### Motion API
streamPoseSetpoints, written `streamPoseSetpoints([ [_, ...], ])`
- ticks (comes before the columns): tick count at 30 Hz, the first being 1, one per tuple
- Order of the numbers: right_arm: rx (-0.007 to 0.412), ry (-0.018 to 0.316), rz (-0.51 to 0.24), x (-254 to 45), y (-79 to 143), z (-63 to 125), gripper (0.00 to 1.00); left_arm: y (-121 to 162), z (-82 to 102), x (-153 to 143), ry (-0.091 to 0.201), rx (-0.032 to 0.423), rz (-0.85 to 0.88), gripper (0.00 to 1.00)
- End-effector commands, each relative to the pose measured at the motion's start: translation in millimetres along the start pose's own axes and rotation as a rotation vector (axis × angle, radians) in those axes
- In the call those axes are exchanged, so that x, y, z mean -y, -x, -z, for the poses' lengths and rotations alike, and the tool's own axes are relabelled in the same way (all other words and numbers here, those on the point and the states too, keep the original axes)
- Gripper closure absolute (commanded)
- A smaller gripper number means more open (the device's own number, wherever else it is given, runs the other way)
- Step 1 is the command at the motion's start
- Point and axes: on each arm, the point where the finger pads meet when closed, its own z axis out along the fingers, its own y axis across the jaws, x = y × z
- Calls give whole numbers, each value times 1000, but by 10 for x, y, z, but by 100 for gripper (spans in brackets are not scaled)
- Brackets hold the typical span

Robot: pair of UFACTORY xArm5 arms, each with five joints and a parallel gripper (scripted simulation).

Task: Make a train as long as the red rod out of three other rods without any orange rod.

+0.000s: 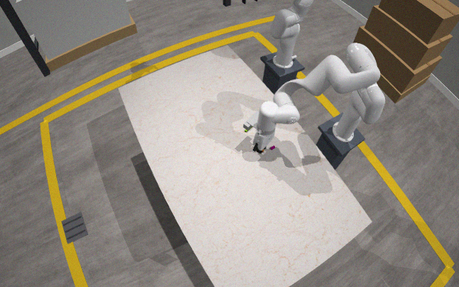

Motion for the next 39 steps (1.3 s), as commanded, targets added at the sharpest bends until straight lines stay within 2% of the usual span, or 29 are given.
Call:
streamPoseSetpoints([
  [1, -4, 0, 0, 0, -8, 13, 0, -8, 12, 11, -3, -2, 0, 74],
  [31, -4, 0, 0, 0, -8, 13, 0, -8, 12, 11, -3, -2, 0, 74],
  [32, -4, 0, 0, 0, -8, 13, 0, -8, 12, 11, -3, -2, 0, 94],
  [39, -4, 0, 0, 0, -8, 13, 0, -8, 12, 11, -3, -2, 0, 94],
])
